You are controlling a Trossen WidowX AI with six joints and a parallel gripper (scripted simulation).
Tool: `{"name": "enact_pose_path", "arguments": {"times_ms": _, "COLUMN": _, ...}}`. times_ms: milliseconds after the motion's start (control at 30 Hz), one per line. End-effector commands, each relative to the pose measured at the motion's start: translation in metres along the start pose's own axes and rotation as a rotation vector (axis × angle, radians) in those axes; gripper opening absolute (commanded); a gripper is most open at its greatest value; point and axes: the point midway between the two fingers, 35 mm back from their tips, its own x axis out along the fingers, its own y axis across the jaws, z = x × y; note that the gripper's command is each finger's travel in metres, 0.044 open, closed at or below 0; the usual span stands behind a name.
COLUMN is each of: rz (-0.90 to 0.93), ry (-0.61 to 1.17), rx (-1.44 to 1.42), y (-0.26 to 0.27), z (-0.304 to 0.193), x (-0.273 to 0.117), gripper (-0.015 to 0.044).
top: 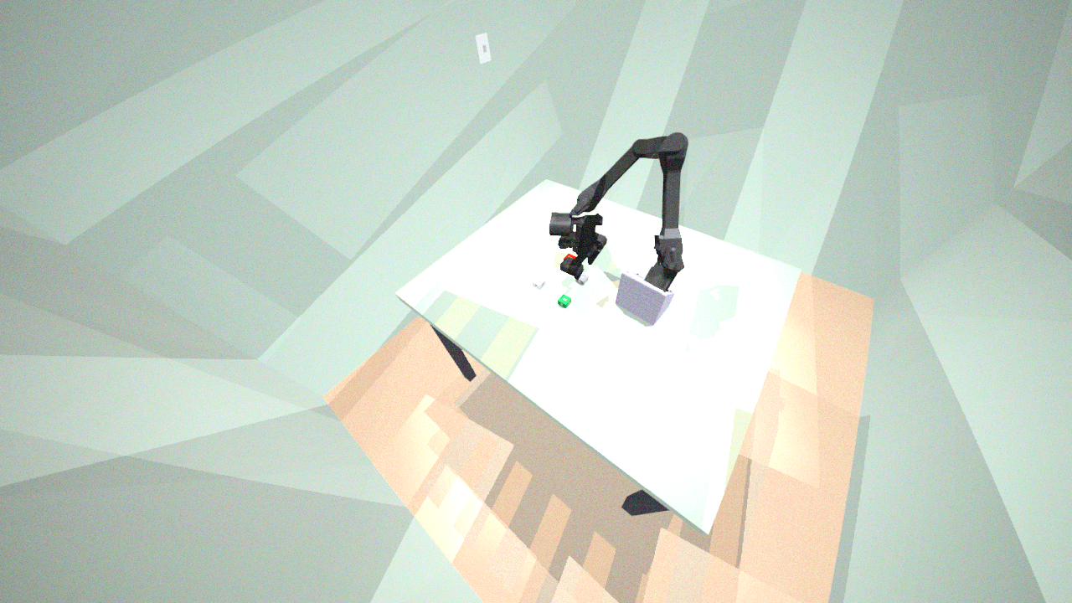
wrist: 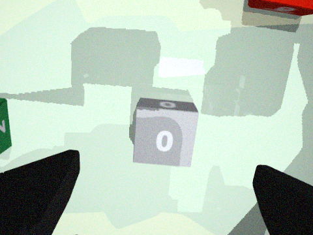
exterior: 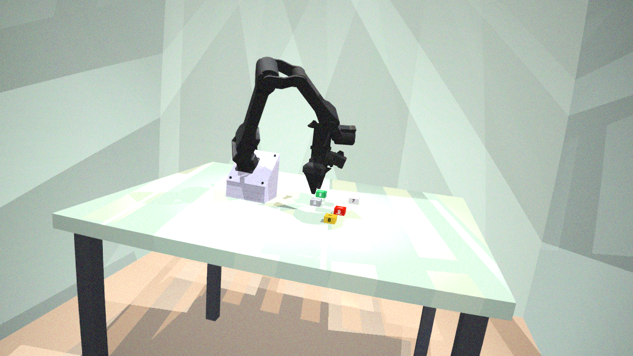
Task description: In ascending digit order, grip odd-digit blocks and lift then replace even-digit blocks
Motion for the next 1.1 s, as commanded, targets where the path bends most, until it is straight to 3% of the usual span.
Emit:
{"name": "enact_pose_path", "arguments": {"times_ms": 0, "rz": 0.012, "ry": -0.008, "rx": 0.007, "y": 0.002, "z": 0.004, "x": -0.039, "gripper": 0.0295}}
{"name": "enact_pose_path", "arguments": {"times_ms": 100, "rz": 0.011, "ry": -0.007, "rx": 0.007, "y": 0.001, "z": 0.001, "x": -0.078, "gripper": 0.0216}}
{"name": "enact_pose_path", "arguments": {"times_ms": 233, "rz": 0.01, "ry": -0.007, "rx": 0.007, "y": 0.0, "z": 0.001, "x": -0.081, "gripper": 0.012}}
{"name": "enact_pose_path", "arguments": {"times_ms": 633, "rz": 0.011, "ry": -0.007, "rx": 0.007, "y": 0.003, "z": 0.001, "x": -0.081, "gripper": 0.012}}
{"name": "enact_pose_path", "arguments": {"times_ms": 900, "rz": 0.019, "ry": -0.008, "rx": 0.007, "y": 0.108, "z": -0.001, "x": -0.084, "gripper": 0.012}}
{"name": "enact_pose_path", "arguments": {"times_ms": 1067, "rz": 0.018, "ry": -0.008, "rx": 0.008, "y": 0.117, "z": -0.003, "x": -0.083, "gripper": 0.012}}
